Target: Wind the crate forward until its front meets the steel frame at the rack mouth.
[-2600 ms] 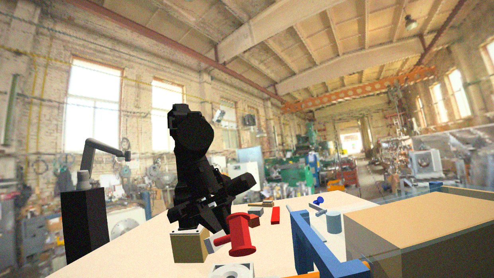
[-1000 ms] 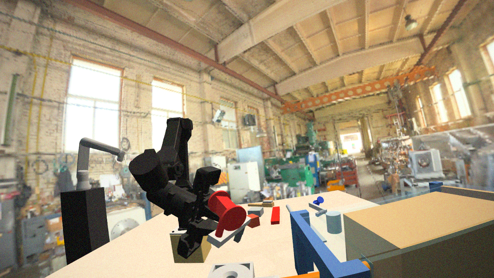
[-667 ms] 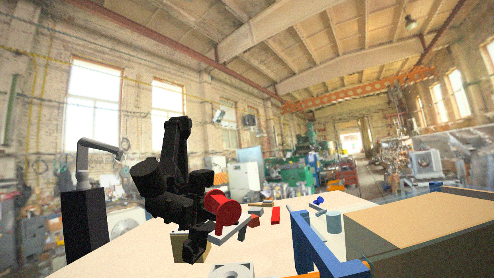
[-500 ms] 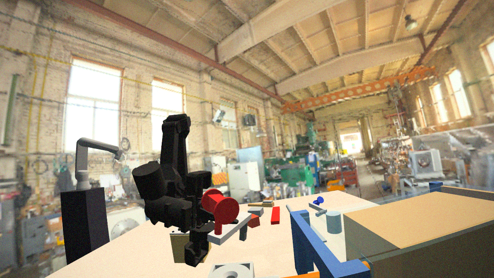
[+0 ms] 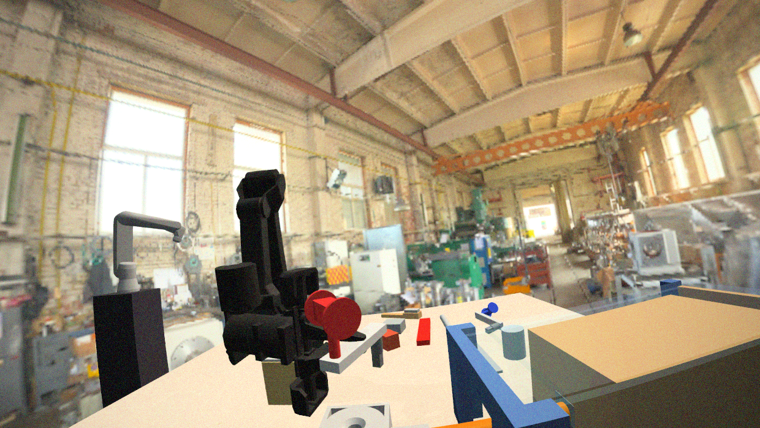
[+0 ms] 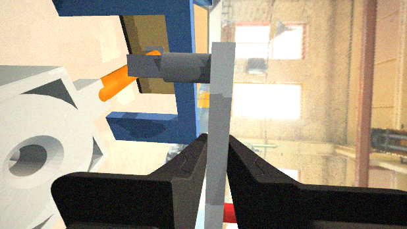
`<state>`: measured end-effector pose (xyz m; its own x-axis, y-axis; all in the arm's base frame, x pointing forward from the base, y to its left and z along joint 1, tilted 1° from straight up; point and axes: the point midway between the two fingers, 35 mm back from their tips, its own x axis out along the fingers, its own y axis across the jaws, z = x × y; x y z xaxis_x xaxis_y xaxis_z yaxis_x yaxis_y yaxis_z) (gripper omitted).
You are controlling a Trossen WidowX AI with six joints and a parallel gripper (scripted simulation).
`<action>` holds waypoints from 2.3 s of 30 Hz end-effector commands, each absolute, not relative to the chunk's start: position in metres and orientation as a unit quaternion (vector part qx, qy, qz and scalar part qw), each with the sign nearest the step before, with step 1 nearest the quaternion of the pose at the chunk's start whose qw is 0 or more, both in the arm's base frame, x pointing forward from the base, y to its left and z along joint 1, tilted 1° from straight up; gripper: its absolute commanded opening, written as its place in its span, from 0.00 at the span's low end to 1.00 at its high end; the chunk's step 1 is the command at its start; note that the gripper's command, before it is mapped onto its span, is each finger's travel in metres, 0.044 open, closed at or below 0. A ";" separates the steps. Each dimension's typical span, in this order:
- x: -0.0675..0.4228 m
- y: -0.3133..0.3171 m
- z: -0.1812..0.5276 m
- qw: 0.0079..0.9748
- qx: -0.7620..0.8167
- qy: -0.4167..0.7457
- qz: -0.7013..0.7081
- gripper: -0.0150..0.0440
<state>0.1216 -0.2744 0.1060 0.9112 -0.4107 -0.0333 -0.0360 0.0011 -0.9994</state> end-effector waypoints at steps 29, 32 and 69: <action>0.077 -0.311 0.091 0.690 -0.692 0.164 -0.138 0.25; 0.077 -0.311 0.091 0.690 -0.692 0.164 -0.138 0.25; 0.074 -0.312 0.082 0.669 -0.712 0.158 -0.141 0.25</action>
<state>0.0734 -0.3124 0.0824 0.9087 -0.4172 -0.0115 -0.0325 -0.0435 -0.9985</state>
